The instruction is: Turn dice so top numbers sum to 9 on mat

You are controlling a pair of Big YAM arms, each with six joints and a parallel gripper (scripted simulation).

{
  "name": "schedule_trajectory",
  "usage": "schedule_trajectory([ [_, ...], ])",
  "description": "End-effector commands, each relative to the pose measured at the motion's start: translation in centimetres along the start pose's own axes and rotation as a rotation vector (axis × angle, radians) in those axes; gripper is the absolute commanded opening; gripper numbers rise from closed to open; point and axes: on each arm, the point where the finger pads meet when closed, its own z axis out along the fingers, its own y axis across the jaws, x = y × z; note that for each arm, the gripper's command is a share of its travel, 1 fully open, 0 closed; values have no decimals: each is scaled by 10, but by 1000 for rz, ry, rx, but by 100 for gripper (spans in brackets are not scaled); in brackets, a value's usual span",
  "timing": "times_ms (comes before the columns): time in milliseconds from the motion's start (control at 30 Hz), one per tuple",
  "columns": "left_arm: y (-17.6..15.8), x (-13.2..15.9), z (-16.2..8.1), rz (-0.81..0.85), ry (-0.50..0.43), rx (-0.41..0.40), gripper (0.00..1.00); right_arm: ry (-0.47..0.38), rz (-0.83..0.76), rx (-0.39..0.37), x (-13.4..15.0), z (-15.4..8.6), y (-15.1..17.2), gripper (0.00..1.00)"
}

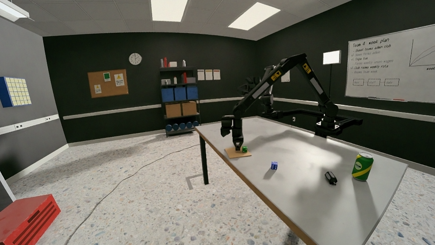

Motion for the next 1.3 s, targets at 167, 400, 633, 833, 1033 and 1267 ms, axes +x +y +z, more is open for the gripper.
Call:
schedule_trajectory([
  [167,10,-19,7,-10,-33,1,26,-5,5,-1,-3,1,1,100],
  [400,13,-24,-9,-14,-58,1,26,-5,5,-1,-3,1,1,100],
  [633,13,-23,-8,-14,-56,1,26,-5,5,-1,-3,1,1,100],
  [833,12,-23,-7,-13,-55,1,26,-5,5,-1,-3,1,1,100],
  [1033,12,-21,-1,-12,-47,1,26,-5,5,-1,-3,1,1,100],
  [1267,10,-18,10,-10,-34,1,26,-5,5,-1,-3,1,1,100],
])
